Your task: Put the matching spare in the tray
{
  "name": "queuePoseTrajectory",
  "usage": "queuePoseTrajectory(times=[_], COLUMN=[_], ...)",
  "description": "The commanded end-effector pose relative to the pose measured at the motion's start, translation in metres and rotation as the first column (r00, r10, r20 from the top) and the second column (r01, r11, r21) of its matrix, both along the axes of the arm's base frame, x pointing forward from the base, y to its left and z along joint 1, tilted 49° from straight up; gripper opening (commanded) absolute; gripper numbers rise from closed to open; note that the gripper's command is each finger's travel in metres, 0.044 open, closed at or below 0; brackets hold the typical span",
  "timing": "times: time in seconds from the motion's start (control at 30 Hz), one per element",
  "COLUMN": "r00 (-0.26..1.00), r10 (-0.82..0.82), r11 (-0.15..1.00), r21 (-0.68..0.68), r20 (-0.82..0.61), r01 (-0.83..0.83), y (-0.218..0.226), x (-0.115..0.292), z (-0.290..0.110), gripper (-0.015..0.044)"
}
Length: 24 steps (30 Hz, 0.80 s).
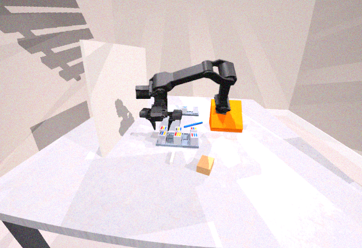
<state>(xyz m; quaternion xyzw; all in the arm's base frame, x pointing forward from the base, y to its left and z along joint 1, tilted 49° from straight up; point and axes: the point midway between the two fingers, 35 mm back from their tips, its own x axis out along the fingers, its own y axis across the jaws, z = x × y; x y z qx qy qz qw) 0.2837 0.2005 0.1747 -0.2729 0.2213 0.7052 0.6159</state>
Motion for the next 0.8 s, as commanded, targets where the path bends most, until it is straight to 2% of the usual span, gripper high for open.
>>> queuePoseTrajectory(times=[0.0,0.77], r00=[1.0,1.0], r10=[-0.005,-0.006], r11=[1.0,1.0], r21=[-0.005,0.001], r20=[-0.005,-0.006], r01=[0.005,0.006], y=[0.005,0.033], x=[-0.001,-0.006], z=[-0.007,-0.03], gripper=[0.03,0.03])
